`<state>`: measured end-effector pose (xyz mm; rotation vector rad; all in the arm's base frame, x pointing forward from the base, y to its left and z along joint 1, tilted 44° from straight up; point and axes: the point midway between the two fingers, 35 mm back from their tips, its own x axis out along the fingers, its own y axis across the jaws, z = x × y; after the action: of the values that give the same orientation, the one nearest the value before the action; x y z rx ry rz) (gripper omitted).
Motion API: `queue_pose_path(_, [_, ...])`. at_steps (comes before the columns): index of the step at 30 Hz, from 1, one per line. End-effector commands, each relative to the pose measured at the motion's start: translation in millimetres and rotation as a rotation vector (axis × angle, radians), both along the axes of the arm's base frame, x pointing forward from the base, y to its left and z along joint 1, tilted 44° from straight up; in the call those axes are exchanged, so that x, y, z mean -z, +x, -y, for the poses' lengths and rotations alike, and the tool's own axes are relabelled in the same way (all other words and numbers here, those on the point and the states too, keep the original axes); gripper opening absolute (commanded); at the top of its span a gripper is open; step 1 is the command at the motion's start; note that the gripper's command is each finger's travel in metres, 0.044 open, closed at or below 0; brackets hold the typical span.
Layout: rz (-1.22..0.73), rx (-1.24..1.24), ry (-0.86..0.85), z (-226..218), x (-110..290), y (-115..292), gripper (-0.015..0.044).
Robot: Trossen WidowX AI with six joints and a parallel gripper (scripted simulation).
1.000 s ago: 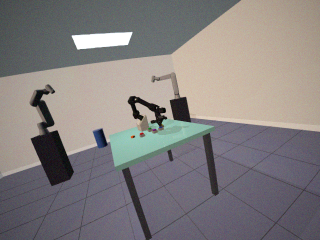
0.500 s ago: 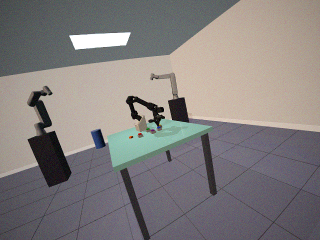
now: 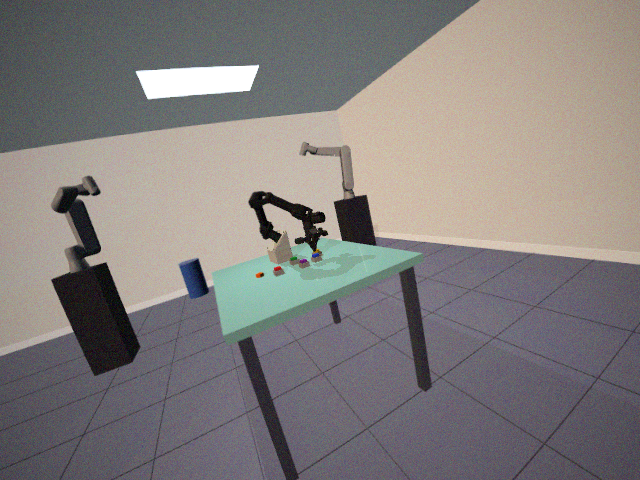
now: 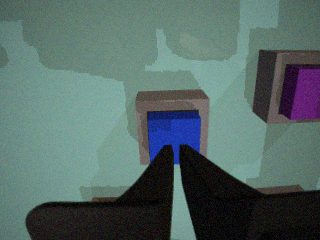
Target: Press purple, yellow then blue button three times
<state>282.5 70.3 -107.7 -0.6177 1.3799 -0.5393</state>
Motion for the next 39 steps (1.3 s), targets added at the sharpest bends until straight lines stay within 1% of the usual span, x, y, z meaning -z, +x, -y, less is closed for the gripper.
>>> queue_pose_path(1, [-0.013, -0.003, -0.010, 7, 7, -2, 0.0020])
queue_pose_path(12, [-0.013, -0.003, -0.011, 19, 18, -1, 0.0020])
queue_pose_path(32, [-0.013, -0.003, -0.011, 19, 19, -1, 0.0020])
queue_pose_path(36, [-0.012, -0.003, -0.009, -3, -4, -4, 0.0020])
queue_pose_path(39, [-0.013, -0.003, -0.010, -5, -6, -4, 0.0020])
